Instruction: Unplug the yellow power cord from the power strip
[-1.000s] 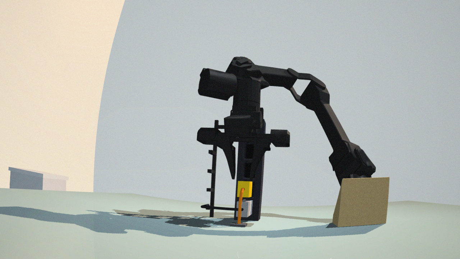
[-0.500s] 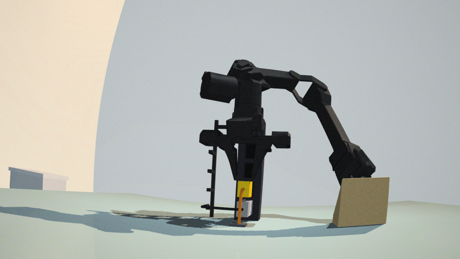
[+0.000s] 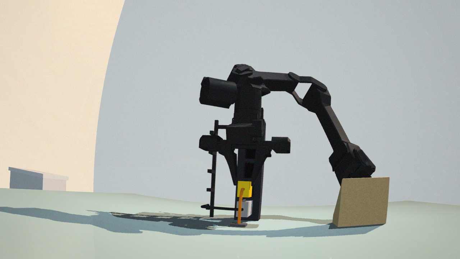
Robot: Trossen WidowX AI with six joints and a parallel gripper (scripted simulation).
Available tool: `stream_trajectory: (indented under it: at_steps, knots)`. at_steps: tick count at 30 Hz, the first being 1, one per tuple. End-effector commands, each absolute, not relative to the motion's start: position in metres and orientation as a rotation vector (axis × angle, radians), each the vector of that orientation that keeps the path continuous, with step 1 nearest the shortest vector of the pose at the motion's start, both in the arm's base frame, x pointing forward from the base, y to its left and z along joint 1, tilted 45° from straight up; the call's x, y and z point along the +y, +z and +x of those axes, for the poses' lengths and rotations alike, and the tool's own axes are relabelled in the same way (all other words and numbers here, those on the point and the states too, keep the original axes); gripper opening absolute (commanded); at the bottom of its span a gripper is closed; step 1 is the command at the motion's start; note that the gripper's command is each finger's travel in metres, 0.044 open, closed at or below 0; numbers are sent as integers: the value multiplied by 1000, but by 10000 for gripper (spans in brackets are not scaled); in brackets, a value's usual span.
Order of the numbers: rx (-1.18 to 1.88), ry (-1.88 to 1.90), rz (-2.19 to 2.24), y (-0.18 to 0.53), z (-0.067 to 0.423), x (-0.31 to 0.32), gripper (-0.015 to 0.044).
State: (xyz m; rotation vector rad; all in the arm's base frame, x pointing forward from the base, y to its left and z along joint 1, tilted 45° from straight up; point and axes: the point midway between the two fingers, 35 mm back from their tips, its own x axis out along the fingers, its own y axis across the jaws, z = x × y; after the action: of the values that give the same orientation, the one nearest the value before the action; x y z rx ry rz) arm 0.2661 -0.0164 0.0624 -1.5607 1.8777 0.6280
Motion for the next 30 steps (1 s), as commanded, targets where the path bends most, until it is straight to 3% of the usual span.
stream_trajectory:
  at_steps: [1,5,13,30]
  knots:
    - [1885,632,-1568,61,264,-18,160]
    - [1878,628,-1561,62,266,-17,55]
    - [1878,628,-1561,62,266,-17,2]
    - [1877,632,-1561,47,271,0,0]
